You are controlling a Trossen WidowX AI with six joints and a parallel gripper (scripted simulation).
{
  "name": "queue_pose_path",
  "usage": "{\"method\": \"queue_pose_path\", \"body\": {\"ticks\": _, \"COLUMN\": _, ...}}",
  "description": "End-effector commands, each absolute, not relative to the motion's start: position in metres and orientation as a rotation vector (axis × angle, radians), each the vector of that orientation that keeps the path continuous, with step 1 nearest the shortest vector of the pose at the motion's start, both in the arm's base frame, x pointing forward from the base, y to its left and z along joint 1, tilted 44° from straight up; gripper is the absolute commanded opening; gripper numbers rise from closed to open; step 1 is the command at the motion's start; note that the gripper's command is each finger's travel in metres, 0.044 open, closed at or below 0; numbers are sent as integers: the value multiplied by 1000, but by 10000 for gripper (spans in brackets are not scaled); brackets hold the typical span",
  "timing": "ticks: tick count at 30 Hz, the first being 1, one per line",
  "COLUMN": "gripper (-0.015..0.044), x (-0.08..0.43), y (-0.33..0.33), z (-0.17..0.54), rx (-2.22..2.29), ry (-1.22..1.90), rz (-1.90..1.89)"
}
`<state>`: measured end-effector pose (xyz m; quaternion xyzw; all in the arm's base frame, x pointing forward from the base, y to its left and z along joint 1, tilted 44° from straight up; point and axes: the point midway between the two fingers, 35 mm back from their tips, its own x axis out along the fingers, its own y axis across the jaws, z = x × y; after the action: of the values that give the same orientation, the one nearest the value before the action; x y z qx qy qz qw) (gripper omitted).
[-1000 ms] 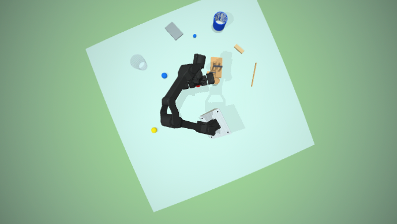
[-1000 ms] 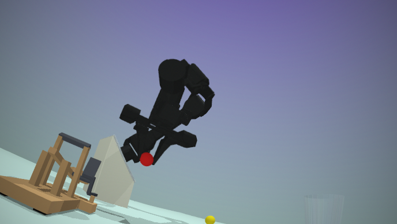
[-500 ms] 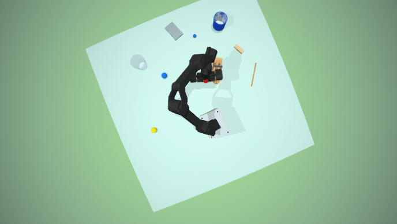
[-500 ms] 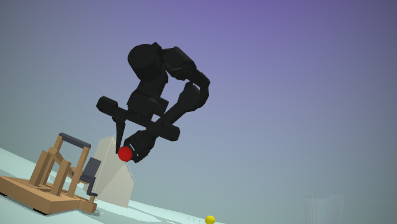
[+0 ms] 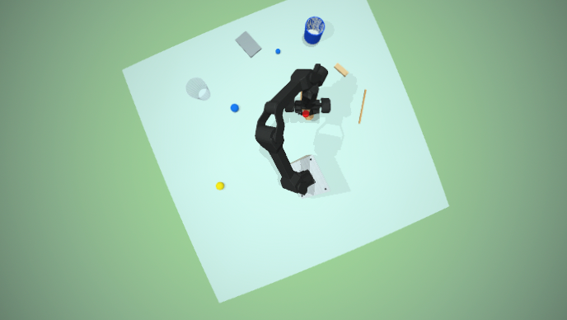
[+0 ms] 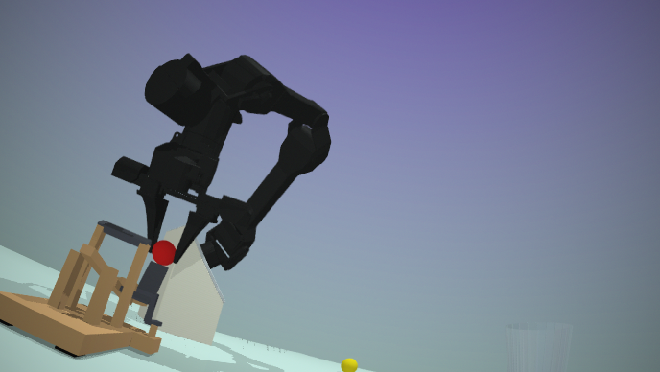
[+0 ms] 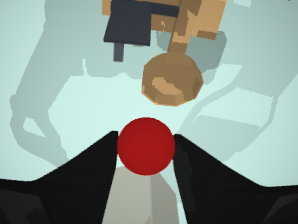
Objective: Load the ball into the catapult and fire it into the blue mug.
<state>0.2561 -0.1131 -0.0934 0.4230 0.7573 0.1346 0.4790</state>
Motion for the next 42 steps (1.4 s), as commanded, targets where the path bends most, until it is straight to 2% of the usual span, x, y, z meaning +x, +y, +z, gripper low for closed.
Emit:
{"method": "queue_pose_path", "body": {"ticks": 1, "gripper": 0, "x": 249, "y": -118, "z": -109, "rx": 1058, "ry": 1881, "rz": 334}}
{"method": "queue_pose_path", "body": {"ticks": 32, "gripper": 0, "x": 252, "y": -104, "z": -132, "rx": 1059, "ry": 1886, "rz": 337}}
{"method": "queue_pose_path", "body": {"ticks": 42, "gripper": 263, "x": 252, "y": -106, "z": -130, "rx": 1061, "ry": 1886, "rz": 335}}
